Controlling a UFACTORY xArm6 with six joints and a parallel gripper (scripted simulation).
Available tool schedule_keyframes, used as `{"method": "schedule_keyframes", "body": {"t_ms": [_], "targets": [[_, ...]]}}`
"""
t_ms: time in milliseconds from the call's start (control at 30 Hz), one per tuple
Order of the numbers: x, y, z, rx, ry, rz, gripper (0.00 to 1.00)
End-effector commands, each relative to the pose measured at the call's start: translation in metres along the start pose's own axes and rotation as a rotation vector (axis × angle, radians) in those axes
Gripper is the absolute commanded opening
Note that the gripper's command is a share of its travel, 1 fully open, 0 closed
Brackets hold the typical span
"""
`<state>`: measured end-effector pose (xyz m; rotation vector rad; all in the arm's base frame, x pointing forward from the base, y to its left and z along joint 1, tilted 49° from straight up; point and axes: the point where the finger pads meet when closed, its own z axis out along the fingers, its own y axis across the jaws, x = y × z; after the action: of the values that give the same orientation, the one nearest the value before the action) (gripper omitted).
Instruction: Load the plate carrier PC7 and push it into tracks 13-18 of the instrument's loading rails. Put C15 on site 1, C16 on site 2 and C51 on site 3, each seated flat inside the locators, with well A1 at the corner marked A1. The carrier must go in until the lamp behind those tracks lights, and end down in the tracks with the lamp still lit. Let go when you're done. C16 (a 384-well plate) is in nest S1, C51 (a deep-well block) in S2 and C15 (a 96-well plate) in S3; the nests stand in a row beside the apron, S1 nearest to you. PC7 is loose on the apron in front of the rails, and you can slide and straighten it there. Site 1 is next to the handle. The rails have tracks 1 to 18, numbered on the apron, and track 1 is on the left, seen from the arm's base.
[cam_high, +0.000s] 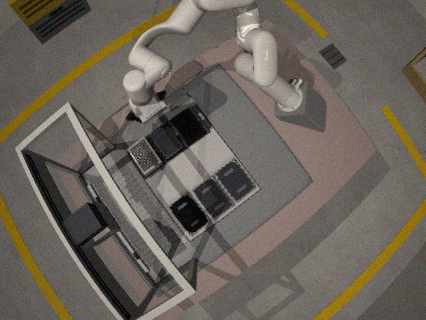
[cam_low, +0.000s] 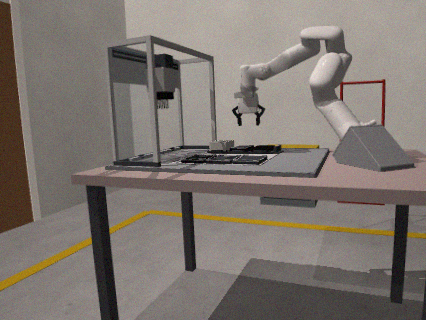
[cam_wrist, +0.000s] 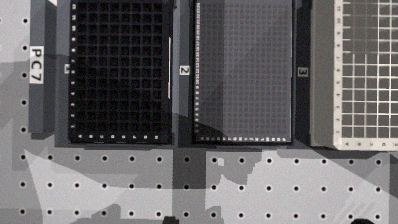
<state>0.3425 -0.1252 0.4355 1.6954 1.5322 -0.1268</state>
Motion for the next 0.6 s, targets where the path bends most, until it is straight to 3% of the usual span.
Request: {"method": "schedule_keyframes", "body": {"t_ms": [0,567], "targets": [[0.0,0.001,0.005,-0.002,0.0,0.001,1.0],[-0.001,0.001,0.03,-0.002,0.0,0.001,1.0]]}}
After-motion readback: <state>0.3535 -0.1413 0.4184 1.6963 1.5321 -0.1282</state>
